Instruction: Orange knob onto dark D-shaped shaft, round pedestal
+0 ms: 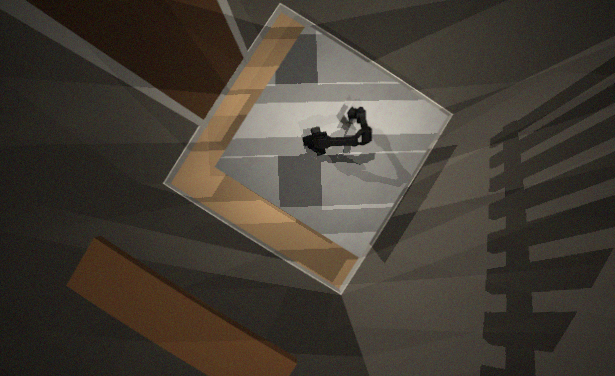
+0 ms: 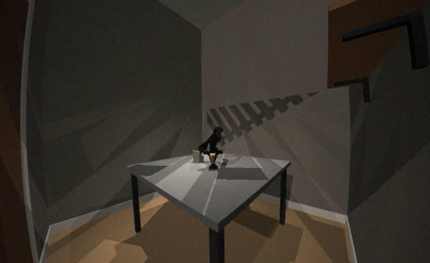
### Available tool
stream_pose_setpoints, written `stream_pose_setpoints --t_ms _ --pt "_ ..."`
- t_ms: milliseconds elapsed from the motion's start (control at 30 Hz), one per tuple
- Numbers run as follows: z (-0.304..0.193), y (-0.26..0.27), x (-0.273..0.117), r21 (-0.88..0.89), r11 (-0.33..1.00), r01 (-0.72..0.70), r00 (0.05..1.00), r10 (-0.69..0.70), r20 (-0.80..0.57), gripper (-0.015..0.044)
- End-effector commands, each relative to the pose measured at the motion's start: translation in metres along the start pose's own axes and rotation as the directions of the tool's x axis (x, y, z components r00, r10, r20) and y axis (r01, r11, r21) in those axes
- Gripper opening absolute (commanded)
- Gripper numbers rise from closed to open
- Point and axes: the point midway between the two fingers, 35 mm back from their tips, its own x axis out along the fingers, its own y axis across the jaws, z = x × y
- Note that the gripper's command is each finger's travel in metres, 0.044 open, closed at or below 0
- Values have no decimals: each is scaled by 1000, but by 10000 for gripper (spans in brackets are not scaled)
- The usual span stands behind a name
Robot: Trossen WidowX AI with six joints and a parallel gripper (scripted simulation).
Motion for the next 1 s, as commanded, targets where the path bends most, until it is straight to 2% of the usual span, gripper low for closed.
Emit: stream_pose_setpoints --t_ms 0,967 --pt "0 2 -4 109 994 2 1000 -3 9 0" --pt "1 -1 -2 109 994 2 1000 -3 9 0"
